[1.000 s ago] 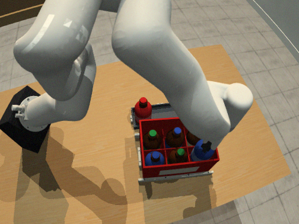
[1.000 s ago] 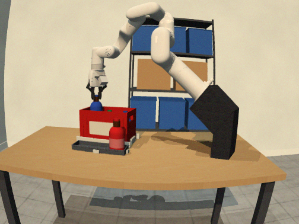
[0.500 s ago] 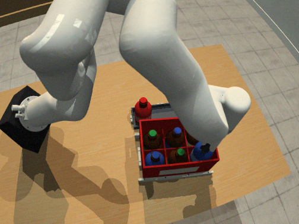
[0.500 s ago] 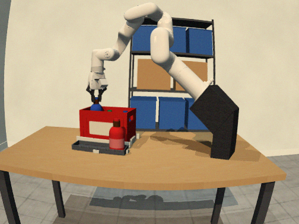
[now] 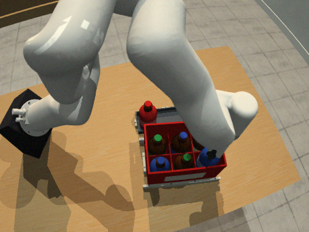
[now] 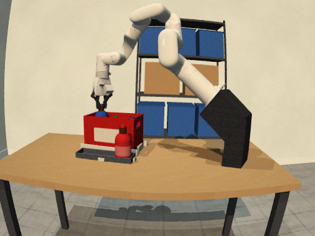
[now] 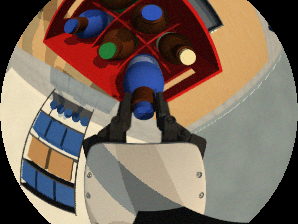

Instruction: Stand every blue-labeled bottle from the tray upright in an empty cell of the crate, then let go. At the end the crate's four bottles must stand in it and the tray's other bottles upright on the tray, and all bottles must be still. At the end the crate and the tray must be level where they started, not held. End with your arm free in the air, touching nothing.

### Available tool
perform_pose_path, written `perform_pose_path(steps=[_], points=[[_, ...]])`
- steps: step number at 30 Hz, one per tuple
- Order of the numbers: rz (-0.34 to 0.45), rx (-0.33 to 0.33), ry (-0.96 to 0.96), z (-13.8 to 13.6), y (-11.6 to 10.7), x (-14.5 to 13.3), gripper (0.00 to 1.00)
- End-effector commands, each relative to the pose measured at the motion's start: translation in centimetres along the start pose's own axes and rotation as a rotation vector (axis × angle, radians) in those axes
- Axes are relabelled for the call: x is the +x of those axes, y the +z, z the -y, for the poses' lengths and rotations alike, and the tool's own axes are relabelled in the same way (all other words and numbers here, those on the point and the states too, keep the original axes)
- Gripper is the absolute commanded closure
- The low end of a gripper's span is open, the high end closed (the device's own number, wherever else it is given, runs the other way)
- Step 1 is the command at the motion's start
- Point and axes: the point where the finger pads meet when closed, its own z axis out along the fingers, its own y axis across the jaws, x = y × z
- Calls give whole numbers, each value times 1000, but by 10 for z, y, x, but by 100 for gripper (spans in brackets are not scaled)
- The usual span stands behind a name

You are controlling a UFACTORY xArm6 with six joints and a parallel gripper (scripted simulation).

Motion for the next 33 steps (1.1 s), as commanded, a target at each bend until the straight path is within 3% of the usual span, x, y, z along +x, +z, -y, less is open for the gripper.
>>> perform_pose_path(steps=[1, 33], points=[[4, -3, 0, -1, -1, -2, 100], [4, -3, 0, -1, 5, -2, 100]])
